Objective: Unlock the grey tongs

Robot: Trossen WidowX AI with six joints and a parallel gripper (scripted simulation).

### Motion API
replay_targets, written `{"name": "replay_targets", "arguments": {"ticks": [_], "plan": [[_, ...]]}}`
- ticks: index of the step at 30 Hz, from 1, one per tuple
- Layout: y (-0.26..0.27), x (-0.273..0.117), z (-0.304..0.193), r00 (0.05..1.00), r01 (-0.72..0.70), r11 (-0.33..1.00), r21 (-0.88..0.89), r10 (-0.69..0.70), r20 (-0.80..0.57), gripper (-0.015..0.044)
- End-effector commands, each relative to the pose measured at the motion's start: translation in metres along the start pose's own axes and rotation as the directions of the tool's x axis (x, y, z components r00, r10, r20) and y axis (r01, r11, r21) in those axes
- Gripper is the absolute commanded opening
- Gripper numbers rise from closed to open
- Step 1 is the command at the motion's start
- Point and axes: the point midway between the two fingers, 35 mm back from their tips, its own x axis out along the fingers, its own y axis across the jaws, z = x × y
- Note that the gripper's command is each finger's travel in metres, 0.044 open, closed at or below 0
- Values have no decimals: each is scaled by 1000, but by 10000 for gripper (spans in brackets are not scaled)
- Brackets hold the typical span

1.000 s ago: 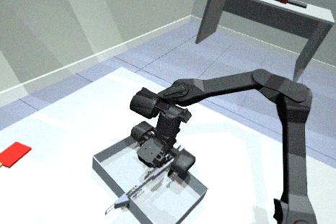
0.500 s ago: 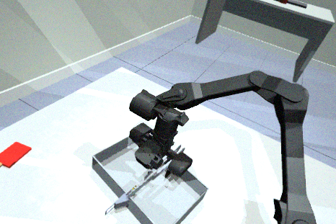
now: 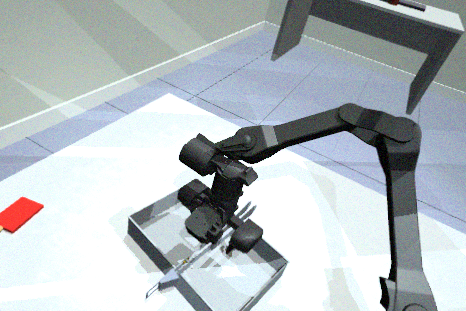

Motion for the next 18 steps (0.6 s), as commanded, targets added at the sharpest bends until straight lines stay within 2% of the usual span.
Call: {"name": "replay_targets", "arguments": {"ticks": [1,17,18], "plan": [[4,8,1,1000,-8,1000,-13,8,-8,440],[5,30,-1,1000,-8,1000,-14,8,-11,440],[2,26,-1,1000,-2,1000,-1,2,-4,414]]}}
